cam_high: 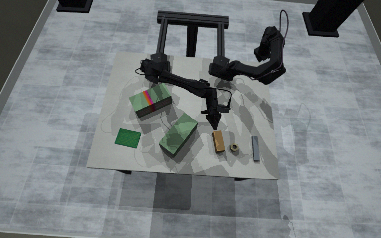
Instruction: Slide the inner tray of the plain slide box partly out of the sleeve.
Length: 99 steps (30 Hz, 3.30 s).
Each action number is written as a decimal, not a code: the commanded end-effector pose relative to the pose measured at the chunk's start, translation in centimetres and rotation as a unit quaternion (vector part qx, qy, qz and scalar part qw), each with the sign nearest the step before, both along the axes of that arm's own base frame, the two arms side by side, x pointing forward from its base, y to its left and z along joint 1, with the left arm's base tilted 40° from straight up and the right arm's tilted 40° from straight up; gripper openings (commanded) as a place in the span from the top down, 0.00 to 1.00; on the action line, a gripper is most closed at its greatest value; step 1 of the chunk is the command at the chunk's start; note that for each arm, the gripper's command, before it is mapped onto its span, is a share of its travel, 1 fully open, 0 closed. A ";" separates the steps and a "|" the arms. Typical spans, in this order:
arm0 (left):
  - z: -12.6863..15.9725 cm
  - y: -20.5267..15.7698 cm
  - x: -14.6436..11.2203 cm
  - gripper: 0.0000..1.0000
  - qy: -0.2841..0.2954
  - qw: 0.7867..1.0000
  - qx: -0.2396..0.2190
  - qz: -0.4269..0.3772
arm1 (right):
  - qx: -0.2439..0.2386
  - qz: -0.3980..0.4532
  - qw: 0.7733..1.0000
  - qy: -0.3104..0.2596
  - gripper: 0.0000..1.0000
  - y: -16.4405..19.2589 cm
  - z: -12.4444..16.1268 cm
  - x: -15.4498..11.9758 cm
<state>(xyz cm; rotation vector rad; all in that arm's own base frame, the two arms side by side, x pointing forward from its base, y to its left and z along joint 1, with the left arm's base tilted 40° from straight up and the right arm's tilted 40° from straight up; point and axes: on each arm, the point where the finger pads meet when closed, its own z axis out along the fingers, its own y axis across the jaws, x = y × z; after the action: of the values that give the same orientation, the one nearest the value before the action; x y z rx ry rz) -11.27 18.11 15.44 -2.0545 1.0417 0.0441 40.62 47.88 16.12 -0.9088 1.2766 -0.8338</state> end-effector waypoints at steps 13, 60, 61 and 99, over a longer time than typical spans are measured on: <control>0.8 1.9 -0.2 0.99 0.079 0.996 0.002 -0.049 | 0.037 0.012 0.999 0.011 0.99 0.4 2.9 0.9; 14.0 8.0 39.2 0.99 0.266 0.730 0.389 -0.495 | 0.125 -0.173 0.932 0.293 0.99 -15.6 -2.4 8.5; 14.7 7.2 39.9 0.99 0.258 0.724 0.403 -0.497 | 0.149 -0.170 0.932 0.283 0.99 -16.2 0.5 8.4; 29.4 -18.5 47.9 0.99 -0.035 0.570 0.599 -0.561 | 0.218 -0.319 0.859 0.336 0.99 -27.7 2.7 6.6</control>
<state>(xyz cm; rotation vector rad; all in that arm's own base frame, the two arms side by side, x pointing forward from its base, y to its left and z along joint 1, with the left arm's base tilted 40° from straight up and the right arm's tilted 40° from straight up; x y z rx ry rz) 38.32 0.85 40.51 -0.0188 1.5782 0.0221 47.39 18.56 15.14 -0.4142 2.4191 -0.7485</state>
